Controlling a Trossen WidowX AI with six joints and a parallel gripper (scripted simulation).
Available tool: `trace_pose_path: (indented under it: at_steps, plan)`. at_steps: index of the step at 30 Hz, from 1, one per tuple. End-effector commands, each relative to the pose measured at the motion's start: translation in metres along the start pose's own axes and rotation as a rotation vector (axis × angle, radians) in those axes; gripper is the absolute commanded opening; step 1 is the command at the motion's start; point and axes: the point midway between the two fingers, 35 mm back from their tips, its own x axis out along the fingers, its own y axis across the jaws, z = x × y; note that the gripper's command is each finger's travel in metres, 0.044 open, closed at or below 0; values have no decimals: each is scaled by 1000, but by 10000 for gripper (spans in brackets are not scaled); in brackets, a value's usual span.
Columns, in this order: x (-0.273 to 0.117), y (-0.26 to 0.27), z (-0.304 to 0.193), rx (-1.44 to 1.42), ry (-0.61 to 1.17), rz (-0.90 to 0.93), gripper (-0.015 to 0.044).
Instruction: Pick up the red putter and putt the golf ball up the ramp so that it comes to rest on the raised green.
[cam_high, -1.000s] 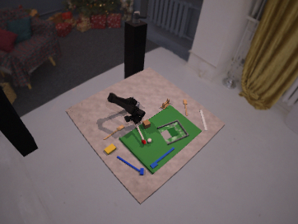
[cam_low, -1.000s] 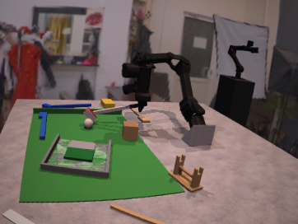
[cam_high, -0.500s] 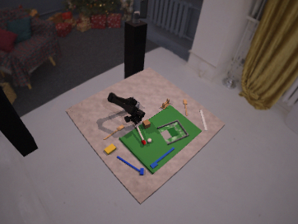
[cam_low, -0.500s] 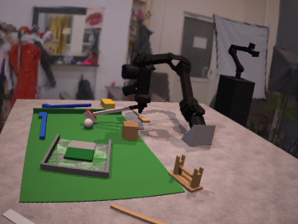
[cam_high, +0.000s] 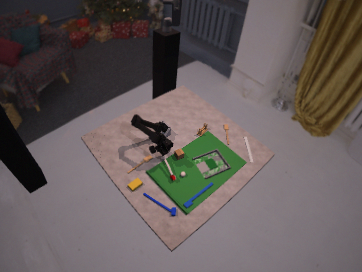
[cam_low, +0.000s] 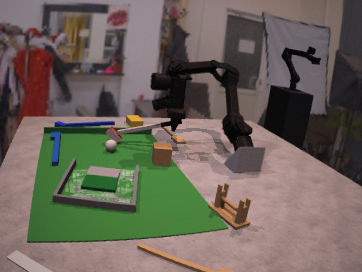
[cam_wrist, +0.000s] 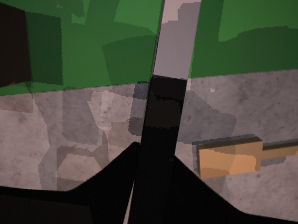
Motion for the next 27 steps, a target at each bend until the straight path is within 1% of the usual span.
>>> trace_pose_path:
  at_steps: [1,4,8,11,13,20,27]
  plan:
    - [0,0,0,0,0,0,0]
    - [0,10,3,0,0,4,0]
    - [0,69,9,-1,-1,15,0]
    - [0,115,5,0,-5,9,0]
    - [0,133,0,1,-8,3,0]
    - [-2,136,0,1,-8,3,0]
    - [-29,137,1,0,-7,6,0]
